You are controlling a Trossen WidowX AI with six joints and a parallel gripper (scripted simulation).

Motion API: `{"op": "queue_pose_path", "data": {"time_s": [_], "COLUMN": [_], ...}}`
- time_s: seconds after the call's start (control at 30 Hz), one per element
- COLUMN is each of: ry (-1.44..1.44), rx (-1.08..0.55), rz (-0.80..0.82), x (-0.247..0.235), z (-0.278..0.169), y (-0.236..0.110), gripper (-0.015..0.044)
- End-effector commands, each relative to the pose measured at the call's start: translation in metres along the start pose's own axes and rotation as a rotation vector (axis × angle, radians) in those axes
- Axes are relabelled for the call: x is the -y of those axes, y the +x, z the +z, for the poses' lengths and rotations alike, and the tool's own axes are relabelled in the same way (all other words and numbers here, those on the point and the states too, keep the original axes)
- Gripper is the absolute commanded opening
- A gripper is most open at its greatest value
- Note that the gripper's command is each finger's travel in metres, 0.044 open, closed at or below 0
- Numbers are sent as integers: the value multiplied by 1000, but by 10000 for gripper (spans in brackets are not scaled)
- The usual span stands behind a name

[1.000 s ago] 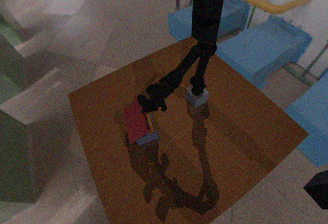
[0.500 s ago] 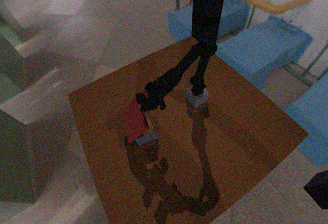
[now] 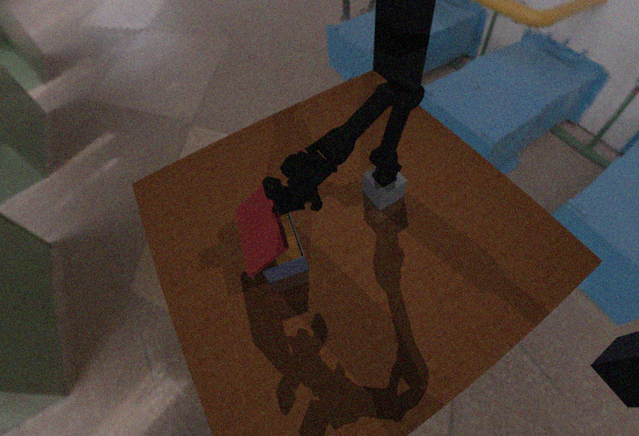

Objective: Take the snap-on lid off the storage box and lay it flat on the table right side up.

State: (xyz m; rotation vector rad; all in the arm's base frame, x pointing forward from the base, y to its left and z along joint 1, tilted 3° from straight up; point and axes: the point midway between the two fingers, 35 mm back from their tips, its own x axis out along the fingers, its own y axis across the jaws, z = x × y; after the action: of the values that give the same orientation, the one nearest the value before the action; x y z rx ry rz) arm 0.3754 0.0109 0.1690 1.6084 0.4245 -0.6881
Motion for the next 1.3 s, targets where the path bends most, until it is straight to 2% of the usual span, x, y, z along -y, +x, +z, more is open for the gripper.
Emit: {"op": "queue_pose_path", "data": {"time_s": [0.0,1.27], "ry": [0,-4], "rx": [-7,-3], "rz": [20,19], "x": [-8,5], "z": [-1,67], "y": [-4,-6], "gripper": [0,0]}}
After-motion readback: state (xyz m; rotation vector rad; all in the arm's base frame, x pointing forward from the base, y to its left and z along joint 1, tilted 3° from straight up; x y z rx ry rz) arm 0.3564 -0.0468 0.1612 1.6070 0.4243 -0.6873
